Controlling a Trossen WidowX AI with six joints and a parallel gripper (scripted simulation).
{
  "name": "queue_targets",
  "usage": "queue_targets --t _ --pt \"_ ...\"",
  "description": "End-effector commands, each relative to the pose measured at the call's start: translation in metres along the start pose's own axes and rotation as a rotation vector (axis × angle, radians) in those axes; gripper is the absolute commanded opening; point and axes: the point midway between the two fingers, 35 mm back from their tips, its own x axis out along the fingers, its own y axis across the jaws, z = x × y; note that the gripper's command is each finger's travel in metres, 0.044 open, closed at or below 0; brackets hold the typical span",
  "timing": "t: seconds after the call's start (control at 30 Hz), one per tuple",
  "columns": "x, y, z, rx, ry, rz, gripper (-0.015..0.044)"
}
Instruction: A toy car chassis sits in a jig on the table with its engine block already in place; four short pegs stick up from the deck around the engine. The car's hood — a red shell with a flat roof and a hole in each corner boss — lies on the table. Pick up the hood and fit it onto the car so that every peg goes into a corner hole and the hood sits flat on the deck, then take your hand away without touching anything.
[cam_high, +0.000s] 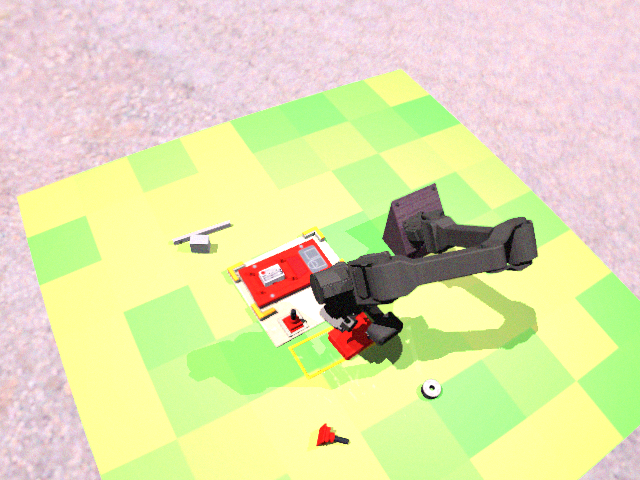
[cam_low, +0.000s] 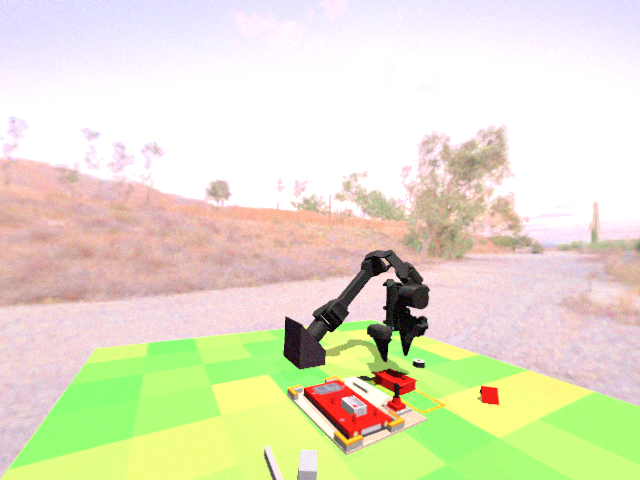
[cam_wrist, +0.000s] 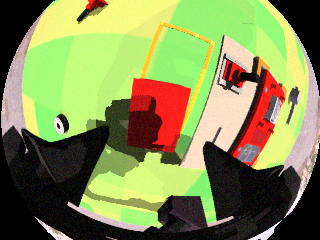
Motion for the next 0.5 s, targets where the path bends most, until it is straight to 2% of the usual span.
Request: queue_targets --t 0.0,0.47 --pt "0.0038 0.0002 -0.0013 0.006 0.004 0.006 0.044" --pt "0.0126 0.0001 -0.0011 0.006 0.004 0.006 0.044"
